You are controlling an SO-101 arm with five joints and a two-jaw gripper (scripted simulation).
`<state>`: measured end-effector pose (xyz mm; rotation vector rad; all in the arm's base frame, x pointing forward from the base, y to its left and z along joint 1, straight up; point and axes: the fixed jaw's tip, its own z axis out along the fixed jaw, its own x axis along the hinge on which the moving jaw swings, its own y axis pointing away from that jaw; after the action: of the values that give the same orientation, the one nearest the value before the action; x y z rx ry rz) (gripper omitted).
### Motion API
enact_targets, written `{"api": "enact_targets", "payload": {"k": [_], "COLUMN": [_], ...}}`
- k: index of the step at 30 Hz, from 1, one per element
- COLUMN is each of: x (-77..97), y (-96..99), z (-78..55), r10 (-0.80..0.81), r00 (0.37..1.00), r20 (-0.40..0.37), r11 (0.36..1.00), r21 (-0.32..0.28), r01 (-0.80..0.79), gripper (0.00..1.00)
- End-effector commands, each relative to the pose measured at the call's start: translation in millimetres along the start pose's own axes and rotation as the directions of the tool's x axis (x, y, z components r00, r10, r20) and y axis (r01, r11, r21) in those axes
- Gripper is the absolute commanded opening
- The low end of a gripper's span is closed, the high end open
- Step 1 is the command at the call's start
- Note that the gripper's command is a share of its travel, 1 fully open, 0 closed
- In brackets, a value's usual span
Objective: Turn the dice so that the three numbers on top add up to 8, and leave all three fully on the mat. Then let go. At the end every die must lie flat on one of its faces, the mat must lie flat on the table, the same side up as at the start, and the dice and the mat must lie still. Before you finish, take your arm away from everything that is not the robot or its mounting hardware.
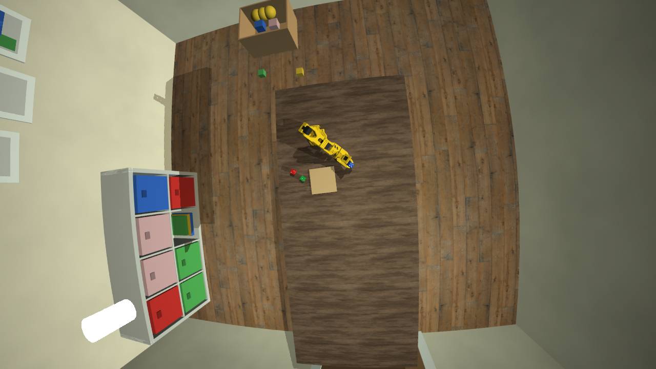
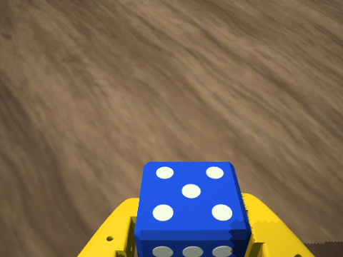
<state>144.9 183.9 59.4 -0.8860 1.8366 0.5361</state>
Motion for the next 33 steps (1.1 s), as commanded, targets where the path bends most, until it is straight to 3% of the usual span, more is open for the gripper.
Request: {"api": "enact_targets", "payload": {"k": [1,33], "x": [-7.0,-1.9], "y": [2.7,2.9], "z": [-0.9,-3.5], "r10": [0.019,0.04], "r00": [0.998,0.997], "r20": [0.063,0.059], "r11": [1.0,0.999], "r21": [-0.011,-0.012], "r01": [-0.019,-0.04], "gripper": [0.0,0.0]}}
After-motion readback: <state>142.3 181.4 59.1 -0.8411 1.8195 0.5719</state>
